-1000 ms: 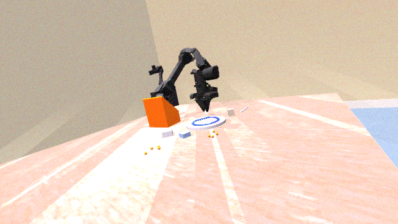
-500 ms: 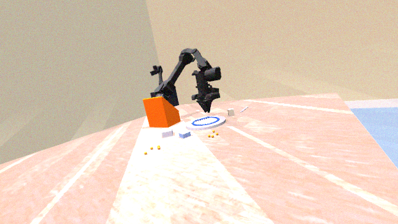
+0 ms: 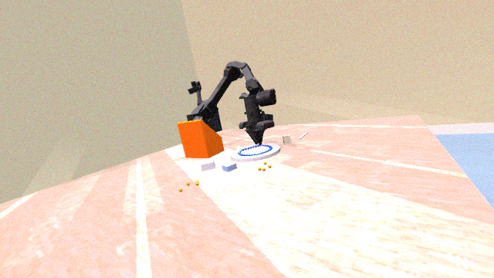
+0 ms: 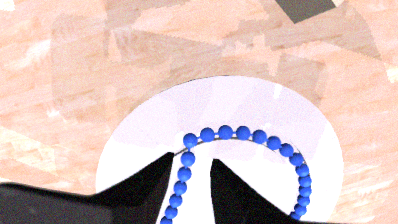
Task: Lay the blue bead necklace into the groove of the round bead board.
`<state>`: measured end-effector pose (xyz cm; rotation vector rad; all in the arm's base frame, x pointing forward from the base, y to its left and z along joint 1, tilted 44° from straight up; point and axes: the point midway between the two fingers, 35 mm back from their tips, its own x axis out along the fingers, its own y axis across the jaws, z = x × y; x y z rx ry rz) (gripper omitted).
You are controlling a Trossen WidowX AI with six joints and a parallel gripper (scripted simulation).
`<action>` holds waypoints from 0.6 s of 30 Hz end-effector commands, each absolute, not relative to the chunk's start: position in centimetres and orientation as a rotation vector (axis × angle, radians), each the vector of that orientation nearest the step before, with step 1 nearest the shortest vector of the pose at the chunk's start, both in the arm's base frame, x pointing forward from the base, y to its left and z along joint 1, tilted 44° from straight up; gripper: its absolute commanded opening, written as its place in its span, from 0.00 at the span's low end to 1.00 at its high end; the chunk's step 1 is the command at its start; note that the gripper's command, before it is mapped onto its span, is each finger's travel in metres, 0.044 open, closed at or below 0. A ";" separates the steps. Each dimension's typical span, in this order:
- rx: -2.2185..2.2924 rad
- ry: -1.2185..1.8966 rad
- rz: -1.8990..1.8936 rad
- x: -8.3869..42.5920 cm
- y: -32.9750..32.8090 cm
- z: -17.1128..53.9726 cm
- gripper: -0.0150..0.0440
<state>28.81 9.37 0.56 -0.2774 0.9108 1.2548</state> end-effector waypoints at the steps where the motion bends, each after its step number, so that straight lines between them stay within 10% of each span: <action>1: -0.263 0.917 1.256 28.5 9.9 0.0 0.46; 18: -0.274 0.913 1.256 28.7 9.8 0.2 0.25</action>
